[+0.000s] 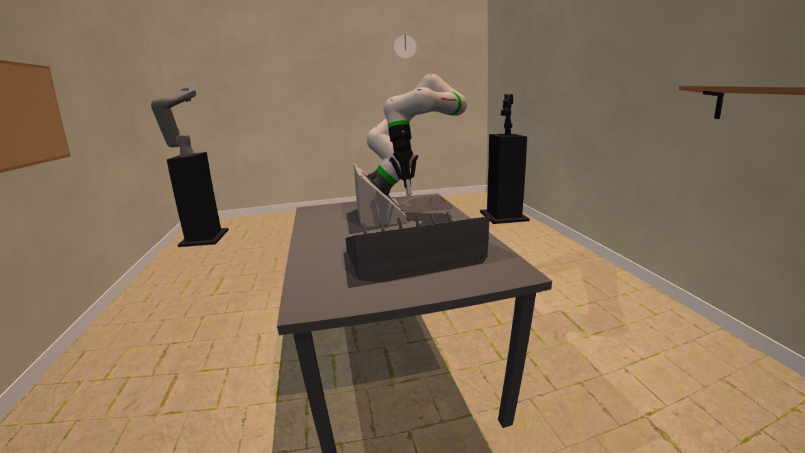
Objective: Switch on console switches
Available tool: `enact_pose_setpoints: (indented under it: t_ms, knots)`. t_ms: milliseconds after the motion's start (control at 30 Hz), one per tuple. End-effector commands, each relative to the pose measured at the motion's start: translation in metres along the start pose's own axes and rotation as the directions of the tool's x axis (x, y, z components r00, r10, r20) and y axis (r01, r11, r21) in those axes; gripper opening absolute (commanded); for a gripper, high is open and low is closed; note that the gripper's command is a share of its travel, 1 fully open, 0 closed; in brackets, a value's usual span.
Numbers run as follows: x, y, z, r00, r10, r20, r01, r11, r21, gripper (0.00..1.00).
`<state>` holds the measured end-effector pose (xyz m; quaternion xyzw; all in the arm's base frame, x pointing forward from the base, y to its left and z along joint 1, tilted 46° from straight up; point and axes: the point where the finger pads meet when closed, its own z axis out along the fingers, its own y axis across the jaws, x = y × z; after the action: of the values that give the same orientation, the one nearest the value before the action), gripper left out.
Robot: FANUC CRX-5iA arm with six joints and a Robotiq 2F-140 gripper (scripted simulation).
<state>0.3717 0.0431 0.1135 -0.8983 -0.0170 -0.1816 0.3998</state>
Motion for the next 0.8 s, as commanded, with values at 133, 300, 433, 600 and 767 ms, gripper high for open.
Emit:
enact_pose_setpoints:
  t_ms: [133, 300, 433, 600, 767]
  knots:
    - [0.0, 0.0, 0.0, 1.0, 0.0, 0.0, 0.0, 1.0, 0.0, 0.0]
    - [0.0, 0.0, 0.0, 1.0, 0.0, 0.0, 0.0, 1.0, 0.0, 0.0]
    - [0.0, 0.0, 0.0, 1.0, 0.0, 0.0, 0.0, 1.0, 0.0, 0.0]
    - [0.0, 0.0, 0.003, 1.0, 0.0, 0.0, 0.0, 1.0, 0.0, 0.0]
    - [0.0, 0.0, 0.01, 1.0, 0.0, 0.0, 0.0, 1.0, 0.0, 0.0]
